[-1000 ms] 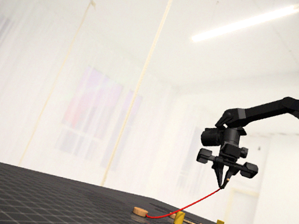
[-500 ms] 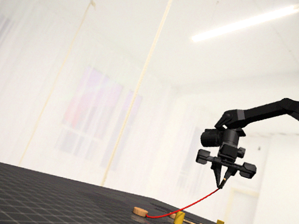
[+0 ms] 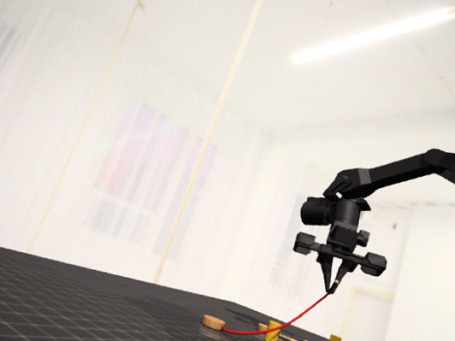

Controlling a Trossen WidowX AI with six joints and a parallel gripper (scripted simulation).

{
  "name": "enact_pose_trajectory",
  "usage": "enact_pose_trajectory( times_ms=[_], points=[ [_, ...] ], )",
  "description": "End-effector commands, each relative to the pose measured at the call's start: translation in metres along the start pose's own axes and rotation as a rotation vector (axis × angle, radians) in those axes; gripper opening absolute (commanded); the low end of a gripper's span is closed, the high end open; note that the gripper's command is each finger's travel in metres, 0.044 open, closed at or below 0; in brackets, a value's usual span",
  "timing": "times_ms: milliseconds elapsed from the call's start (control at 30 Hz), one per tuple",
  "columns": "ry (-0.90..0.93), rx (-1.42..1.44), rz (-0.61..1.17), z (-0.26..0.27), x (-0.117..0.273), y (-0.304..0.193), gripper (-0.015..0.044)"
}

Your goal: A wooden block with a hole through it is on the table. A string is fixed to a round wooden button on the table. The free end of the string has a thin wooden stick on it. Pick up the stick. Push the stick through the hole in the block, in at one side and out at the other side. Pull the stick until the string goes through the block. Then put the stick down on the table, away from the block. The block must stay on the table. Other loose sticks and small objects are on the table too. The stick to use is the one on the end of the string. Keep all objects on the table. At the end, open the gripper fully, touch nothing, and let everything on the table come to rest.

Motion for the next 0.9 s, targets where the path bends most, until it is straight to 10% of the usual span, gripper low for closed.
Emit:
enact_pose_trajectory(
  times_ms=[0,867],
  points=[
    [0.000,-0.004,0.021,-0.002,-0.005,0.002,0.0000],
    [-0.010,-0.013,0.135,-0.012,-0.037,0.014,0.0000]
  ],
)
Point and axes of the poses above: the point midway between the two fingers, 35 mm back from their tips, its own x axis back along the fingers, its own z axis across the jaws, y = z × x, the point moved 3 cm from there along x, back along the fingers, and after that the axes turned 7 degrees about -x, right-handed, at the moved point
